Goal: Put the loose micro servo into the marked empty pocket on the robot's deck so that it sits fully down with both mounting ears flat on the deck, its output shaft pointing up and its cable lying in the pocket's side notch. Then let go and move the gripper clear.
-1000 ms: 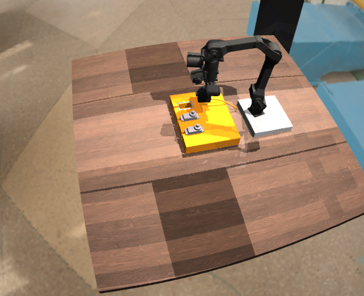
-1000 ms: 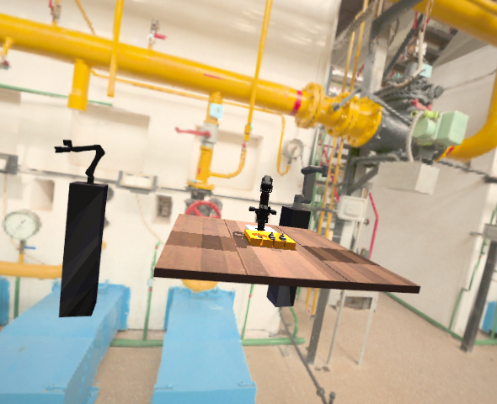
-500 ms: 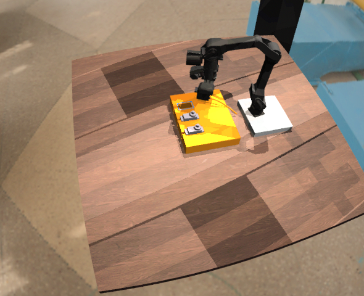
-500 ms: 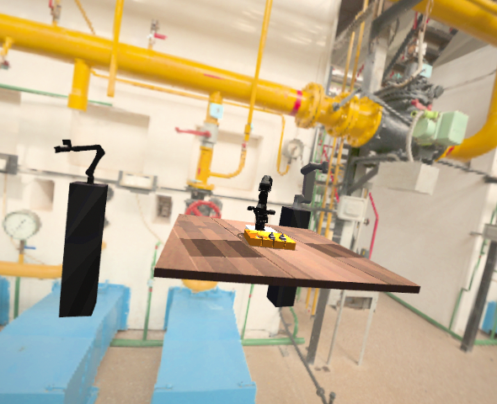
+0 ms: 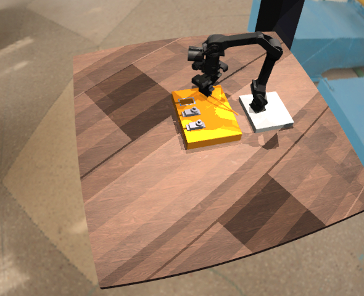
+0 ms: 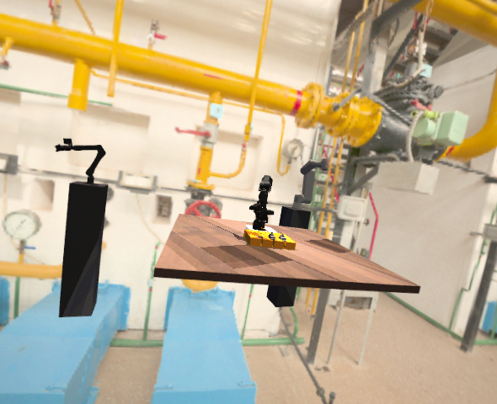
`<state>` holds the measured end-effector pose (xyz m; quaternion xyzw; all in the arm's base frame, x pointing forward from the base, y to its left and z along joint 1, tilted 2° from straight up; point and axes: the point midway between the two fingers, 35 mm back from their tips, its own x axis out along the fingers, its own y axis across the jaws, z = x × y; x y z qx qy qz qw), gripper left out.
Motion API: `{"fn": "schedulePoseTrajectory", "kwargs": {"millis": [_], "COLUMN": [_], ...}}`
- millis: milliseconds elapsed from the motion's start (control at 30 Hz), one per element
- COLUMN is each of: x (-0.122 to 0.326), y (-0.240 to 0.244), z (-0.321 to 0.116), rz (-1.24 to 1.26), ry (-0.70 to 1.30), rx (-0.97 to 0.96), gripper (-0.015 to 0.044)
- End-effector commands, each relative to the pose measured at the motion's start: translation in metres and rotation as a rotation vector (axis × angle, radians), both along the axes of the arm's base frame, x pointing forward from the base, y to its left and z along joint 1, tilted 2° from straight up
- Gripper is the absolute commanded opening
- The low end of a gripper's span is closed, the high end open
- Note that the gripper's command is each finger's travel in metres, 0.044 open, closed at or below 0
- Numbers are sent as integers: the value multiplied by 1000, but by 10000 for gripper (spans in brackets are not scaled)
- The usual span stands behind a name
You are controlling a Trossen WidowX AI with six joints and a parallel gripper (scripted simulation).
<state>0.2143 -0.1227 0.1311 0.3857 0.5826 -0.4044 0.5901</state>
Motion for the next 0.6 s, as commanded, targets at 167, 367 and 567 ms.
{"fn": "schedulePoseTrajectory", "kwargs": {"millis": [167,367,567], "x": [1,1,1], "y": [-1,-1,-1], "z": [0,0,0], "rz": [-299,-507,-716], "ry": [-12,-18,-24], "rx": [-4,-5,-6], "gripper": [0,0,0]}}
